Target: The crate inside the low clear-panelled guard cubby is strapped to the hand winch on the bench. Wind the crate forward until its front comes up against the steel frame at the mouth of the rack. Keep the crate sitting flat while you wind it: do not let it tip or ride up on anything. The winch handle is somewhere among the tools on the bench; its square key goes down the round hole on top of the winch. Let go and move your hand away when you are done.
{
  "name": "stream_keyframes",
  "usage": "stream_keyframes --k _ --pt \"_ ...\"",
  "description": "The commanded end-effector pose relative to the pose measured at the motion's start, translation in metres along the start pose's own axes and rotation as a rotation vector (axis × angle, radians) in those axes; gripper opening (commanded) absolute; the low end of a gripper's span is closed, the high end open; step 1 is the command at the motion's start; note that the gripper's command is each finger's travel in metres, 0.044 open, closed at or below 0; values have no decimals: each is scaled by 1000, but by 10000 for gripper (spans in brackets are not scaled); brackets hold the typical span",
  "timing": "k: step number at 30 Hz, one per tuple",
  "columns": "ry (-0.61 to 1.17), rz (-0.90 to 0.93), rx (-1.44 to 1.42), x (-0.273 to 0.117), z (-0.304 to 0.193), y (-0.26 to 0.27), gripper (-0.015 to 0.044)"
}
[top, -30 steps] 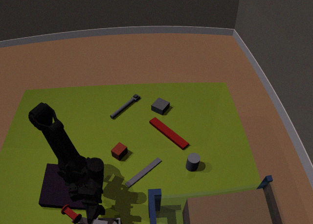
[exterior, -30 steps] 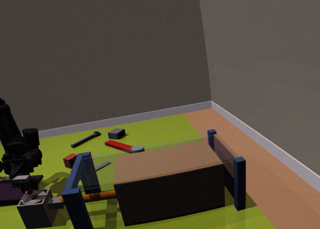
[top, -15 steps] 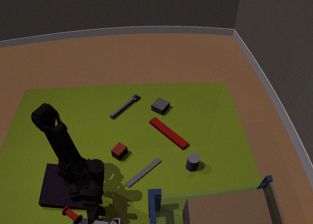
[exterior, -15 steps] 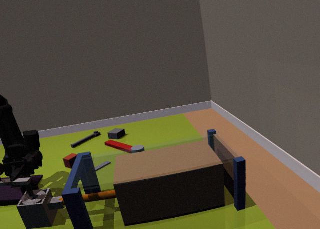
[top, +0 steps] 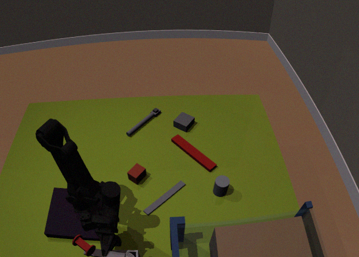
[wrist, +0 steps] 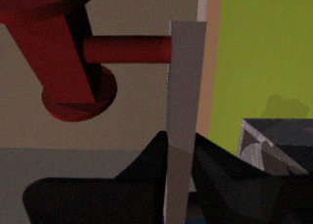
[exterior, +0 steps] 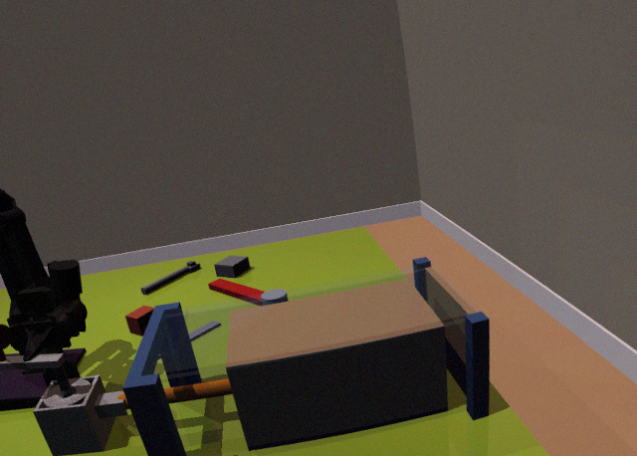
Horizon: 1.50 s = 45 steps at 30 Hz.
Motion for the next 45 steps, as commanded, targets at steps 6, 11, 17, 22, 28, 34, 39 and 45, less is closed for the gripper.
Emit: stream_keyframes --k 6,11,17,22,28,34,39,45 --pt "0 3 11 -3 0 -3 0" --pt "3 4 11 -2 0 -5 0" --pt "3 4 11 -2 0 -7 0" --pt "1 3 11 -1 0 -9 0" --pt "0 3 11 -1 -1 -11 0" --pt "0 3 11 -1 -1 -12 0" --pt "0 2 8 -1 -1 -13 0" --pt "0 0 0 -1 -1 -13 79"
Point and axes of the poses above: the point midway between the two fingers, 35 mm back from their tips, its own x axis out along the fingers, its own y axis across the jaws, z = x × y, the point moved 5 cm from there along -x, back along the fingers, and after that the axes turned 9 degrees about -x, right-handed, at the moved point
